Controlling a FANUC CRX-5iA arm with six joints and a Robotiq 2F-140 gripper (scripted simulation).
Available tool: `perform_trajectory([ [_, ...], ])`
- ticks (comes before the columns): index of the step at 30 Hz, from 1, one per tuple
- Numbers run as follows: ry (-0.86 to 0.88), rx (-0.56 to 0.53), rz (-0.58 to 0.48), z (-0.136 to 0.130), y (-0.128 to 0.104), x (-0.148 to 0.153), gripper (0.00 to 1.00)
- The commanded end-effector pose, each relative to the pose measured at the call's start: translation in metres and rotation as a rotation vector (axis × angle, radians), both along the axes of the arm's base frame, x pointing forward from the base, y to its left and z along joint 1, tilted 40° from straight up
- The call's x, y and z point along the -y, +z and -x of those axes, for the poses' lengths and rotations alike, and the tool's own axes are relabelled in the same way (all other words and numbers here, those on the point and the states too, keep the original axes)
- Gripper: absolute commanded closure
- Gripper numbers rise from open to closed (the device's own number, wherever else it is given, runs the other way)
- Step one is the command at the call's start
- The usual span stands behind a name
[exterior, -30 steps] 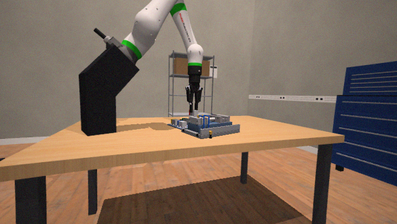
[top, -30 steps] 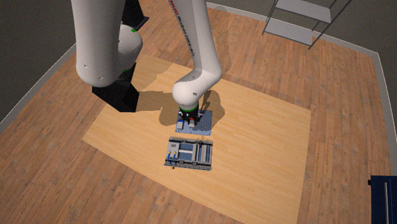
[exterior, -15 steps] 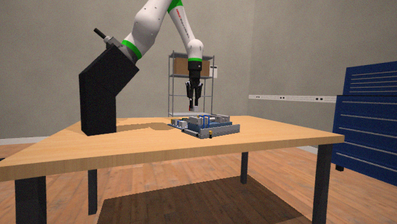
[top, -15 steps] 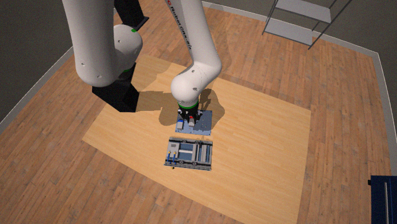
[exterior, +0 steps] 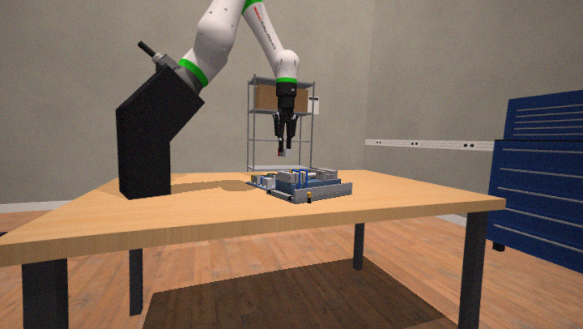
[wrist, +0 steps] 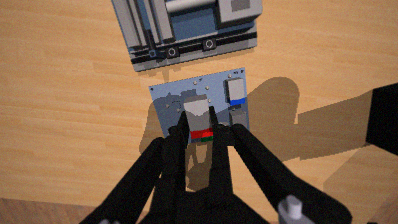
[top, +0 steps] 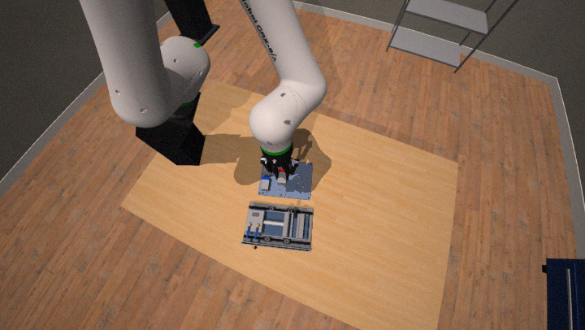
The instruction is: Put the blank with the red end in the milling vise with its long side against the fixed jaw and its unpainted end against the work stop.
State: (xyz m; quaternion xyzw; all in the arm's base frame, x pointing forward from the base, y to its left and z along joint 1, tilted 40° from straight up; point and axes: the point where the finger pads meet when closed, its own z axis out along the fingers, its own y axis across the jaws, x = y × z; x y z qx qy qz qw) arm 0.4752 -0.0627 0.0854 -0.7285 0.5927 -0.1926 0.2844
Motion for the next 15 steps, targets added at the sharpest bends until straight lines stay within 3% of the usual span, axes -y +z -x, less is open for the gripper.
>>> perform_trajectory([
  [1,0.000,0.000,0.000,0.0010,0.0018,0.0004,0.90],
  [15,0.000,0.000,0.001,0.0034,0.0048,0.0010,0.90],
])
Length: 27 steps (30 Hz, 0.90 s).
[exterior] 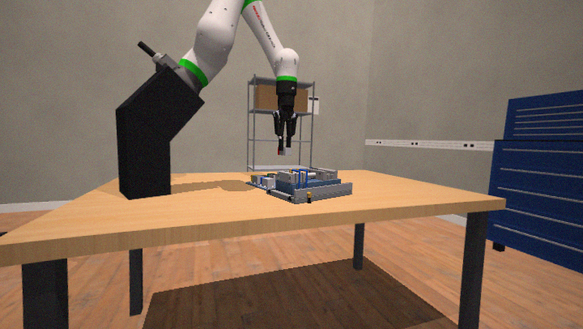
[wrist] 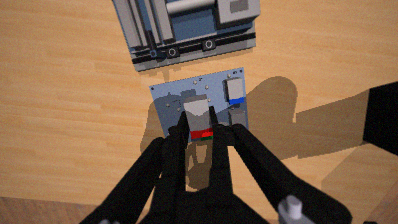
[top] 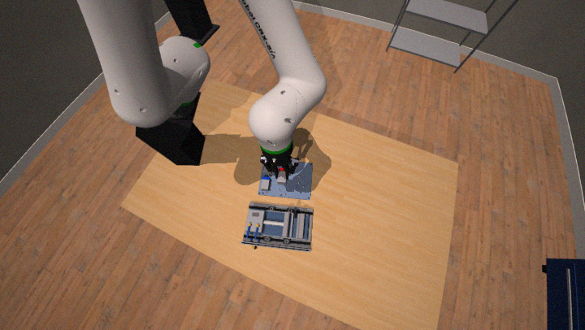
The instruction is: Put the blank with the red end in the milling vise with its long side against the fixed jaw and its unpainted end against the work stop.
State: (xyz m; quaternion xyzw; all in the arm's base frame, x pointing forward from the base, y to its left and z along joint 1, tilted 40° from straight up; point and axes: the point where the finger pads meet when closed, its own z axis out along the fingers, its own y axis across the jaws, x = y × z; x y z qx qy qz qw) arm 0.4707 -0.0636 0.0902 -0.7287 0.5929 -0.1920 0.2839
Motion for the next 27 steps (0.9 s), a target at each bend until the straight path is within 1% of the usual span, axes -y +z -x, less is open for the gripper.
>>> perform_trajectory([
  [1,0.000,0.002,0.000,-0.0013,-0.0003,0.0000,0.90],
  [27,0.000,0.002,0.001,-0.0059,-0.0059,-0.0013,0.90],
])
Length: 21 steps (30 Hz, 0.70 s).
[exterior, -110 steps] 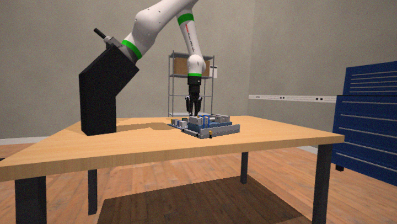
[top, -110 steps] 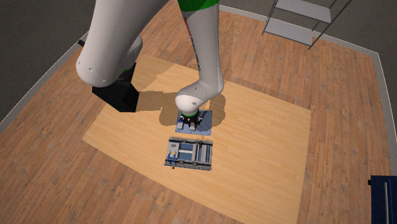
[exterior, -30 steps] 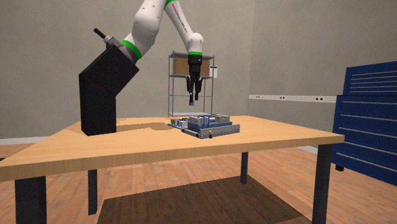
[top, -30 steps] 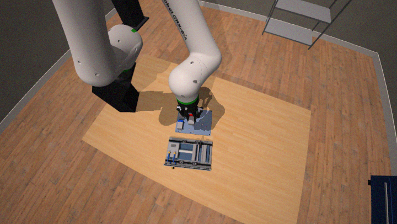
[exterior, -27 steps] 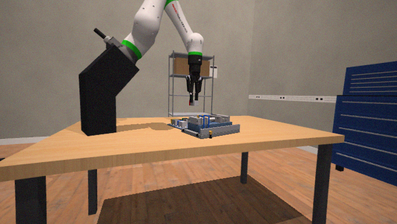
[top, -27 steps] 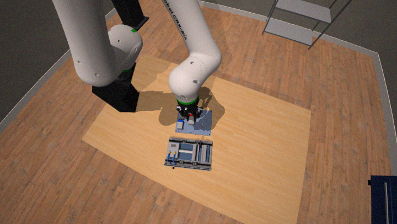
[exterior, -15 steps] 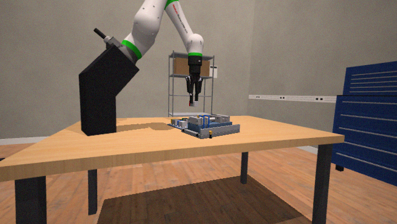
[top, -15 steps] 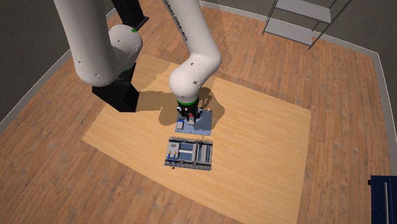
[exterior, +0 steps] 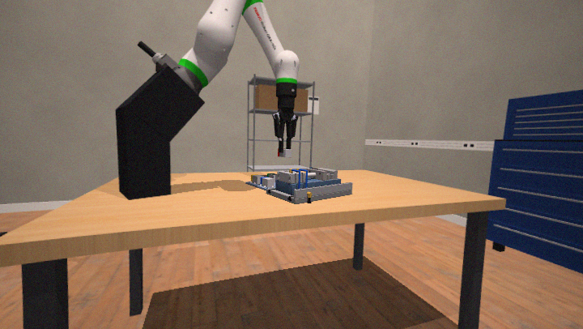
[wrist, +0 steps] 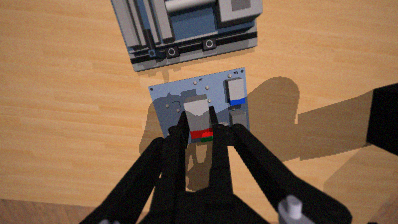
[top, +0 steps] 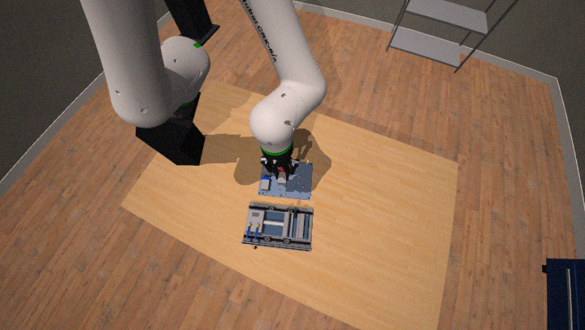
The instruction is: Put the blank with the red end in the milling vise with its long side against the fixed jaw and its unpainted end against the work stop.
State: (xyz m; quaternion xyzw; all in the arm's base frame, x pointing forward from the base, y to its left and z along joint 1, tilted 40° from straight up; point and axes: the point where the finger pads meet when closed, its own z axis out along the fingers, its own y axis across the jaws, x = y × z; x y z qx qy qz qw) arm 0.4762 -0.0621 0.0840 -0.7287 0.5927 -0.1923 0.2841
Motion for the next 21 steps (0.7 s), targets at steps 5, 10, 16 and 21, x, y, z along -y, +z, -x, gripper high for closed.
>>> perform_trajectory([
  [5,0.000,0.001,0.000,-0.0008,-0.0001,0.0002,0.90],
  [10,0.000,0.001,0.000,-0.0011,-0.0006,0.0001,0.90],
  [16,0.000,0.001,0.000,-0.0016,-0.0011,0.0000,0.90],
  [21,0.000,0.001,0.000,-0.0018,-0.0014,-0.0001,0.90],
])
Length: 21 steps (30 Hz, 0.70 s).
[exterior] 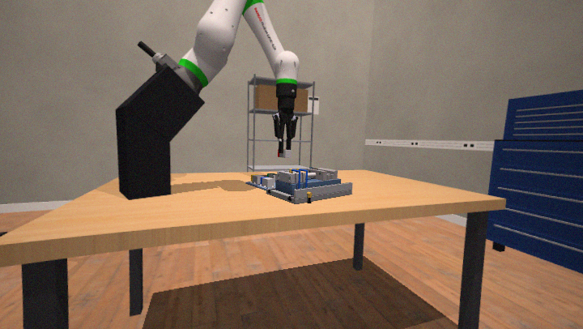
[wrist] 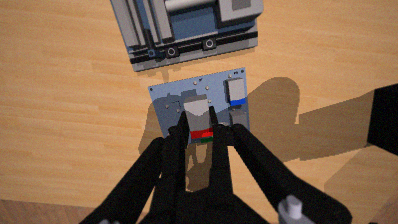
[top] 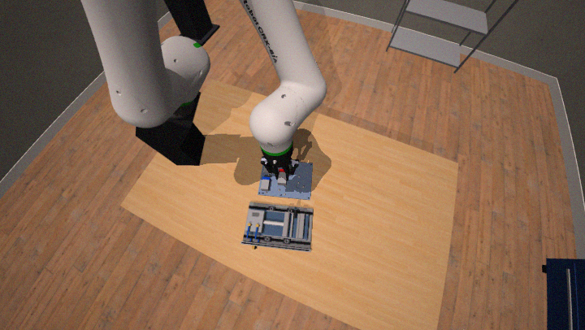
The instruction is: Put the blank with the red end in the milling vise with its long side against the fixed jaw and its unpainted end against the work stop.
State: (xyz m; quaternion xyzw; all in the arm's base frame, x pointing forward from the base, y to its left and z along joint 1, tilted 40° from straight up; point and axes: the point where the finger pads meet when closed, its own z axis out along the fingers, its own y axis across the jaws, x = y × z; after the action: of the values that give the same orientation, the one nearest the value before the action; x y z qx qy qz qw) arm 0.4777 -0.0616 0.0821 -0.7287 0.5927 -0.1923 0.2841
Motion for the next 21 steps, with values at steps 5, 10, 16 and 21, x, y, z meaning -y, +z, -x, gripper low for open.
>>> perform_trajectory([
  [5,0.000,0.001,0.000,-0.0004,0.0004,0.0003,0.90],
  [10,0.000,0.001,0.000,-0.0006,0.0001,0.0002,0.90],
  [16,0.000,0.001,0.000,-0.0007,-0.0001,0.0002,0.90],
  [21,-0.047,-0.010,-0.037,-0.0009,-0.0003,0.0001,0.90],
])
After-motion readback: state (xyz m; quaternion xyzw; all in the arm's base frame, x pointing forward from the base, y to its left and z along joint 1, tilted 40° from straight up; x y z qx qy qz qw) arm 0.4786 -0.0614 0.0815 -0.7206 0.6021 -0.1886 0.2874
